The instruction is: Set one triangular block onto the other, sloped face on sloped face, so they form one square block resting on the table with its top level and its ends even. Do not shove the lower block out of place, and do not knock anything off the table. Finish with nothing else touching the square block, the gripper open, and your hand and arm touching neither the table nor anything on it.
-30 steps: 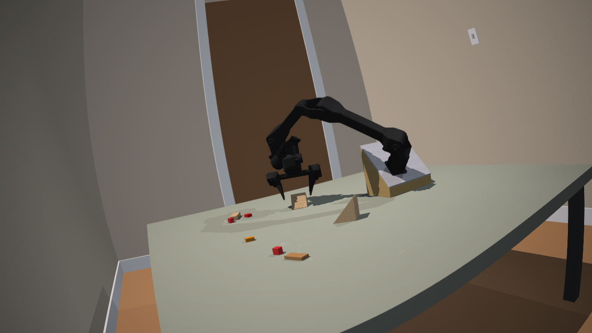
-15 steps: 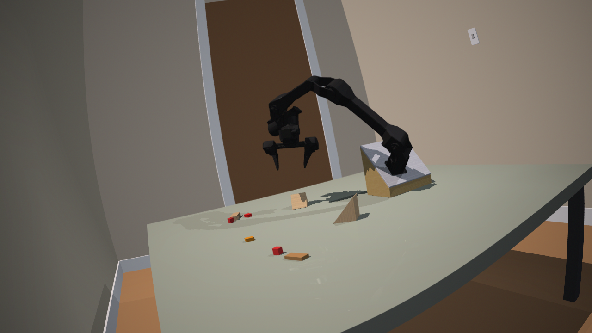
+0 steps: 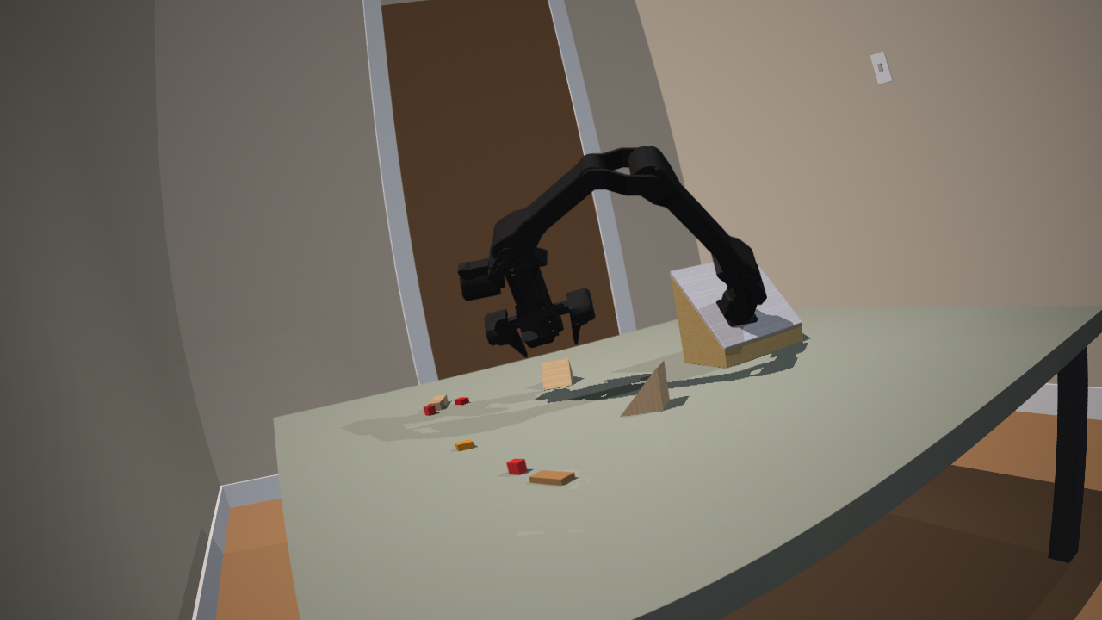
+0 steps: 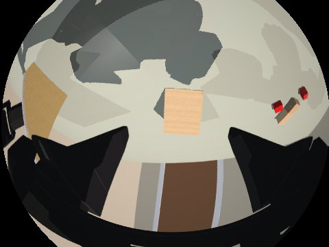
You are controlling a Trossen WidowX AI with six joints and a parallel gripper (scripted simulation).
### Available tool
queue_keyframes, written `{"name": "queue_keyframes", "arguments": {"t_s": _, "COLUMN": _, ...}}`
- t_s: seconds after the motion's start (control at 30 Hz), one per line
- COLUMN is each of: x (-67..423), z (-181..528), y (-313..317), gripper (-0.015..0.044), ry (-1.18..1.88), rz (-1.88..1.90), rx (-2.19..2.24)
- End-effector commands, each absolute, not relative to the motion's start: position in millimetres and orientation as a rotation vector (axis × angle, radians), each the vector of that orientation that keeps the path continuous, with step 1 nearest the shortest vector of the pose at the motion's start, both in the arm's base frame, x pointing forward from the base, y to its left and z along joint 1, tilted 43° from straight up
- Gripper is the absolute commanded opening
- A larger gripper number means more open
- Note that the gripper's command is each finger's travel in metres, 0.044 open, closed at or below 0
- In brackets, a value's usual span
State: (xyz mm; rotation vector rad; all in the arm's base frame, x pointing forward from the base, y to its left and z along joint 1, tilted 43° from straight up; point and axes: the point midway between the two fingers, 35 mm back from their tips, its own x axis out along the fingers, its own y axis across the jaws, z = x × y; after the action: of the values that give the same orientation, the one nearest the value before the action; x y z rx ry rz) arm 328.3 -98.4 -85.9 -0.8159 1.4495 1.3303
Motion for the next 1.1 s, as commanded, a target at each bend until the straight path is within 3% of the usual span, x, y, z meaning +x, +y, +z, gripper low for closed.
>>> {"name": "queue_keyframes", "arguments": {"t_s": 0.0, "x": 332, "z": -82, "y": -100, "gripper": 0.0440, "ry": 1.543, "rz": 1.213, "rx": -0.934}}
{"name": "queue_keyframes", "arguments": {"t_s": 0.27, "x": 331, "z": -84, "y": -100, "gripper": 0.0440, "ry": 1.543, "rz": 1.213, "rx": -0.934}}
{"name": "queue_keyframes", "arguments": {"t_s": 0.6, "x": 306, "z": -176, "y": -101, "gripper": 0.0440, "ry": 1.544, "rz": 1.213, "rx": -0.935}}
{"name": "queue_keyframes", "arguments": {"t_s": 1.07, "x": 303, "z": -178, "y": -101, "gripper": 0.0440, "ry": 1.544, "rz": 1.213, "rx": -0.935}}
